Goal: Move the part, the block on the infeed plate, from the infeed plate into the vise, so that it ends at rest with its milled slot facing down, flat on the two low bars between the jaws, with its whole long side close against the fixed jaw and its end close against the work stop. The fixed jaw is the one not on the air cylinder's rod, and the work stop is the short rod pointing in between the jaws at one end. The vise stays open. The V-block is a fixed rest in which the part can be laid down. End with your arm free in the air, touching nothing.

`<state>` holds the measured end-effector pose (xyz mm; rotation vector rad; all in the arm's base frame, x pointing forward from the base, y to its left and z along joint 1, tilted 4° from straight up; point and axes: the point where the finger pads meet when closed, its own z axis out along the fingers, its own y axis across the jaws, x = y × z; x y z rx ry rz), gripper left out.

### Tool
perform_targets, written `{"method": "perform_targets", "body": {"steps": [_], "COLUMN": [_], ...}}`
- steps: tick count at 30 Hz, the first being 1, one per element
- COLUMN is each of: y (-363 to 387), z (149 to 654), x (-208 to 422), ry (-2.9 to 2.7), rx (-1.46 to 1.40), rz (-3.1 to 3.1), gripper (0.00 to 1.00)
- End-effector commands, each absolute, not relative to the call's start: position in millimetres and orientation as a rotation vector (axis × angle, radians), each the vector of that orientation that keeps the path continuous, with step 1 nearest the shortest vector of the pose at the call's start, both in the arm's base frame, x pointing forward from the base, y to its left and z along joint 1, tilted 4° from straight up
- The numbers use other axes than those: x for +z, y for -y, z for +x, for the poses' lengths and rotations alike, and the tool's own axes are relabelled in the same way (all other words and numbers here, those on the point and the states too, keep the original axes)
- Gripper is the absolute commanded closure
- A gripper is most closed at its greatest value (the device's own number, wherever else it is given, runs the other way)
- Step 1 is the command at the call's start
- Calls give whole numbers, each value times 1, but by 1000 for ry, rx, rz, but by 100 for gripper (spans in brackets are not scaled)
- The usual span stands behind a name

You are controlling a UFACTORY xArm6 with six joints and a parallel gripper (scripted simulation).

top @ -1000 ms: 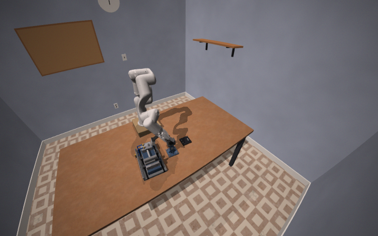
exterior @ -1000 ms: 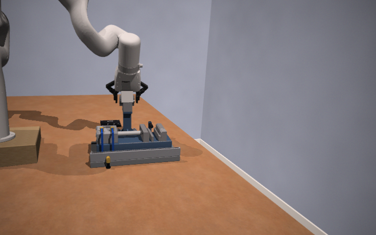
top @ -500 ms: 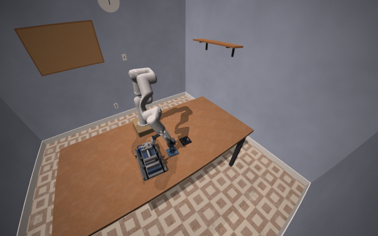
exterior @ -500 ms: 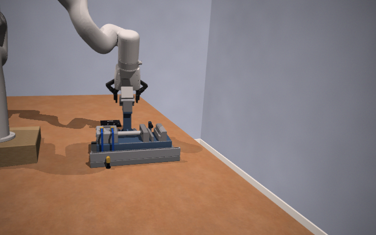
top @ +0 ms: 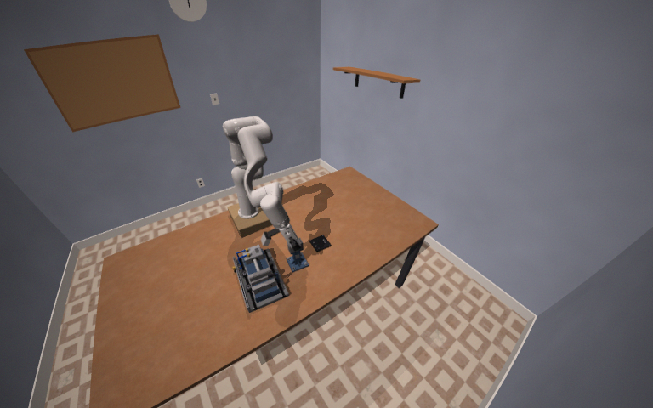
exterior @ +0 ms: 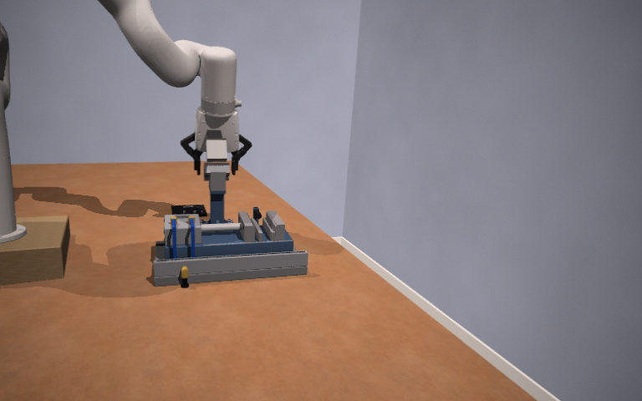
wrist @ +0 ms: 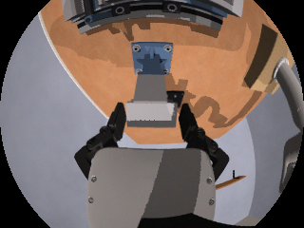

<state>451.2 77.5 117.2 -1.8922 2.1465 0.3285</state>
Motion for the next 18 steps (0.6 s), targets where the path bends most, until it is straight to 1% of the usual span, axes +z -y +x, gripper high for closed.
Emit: {"method": "perform_targets", "body": {"steps": [1,18], "y": [-78,-79], "z": [453,453], "x": [119,119], "ry": [-2170,-2256], "rx": [290,161], "rz": [-1913,-1988], "gripper": [11,11]}}
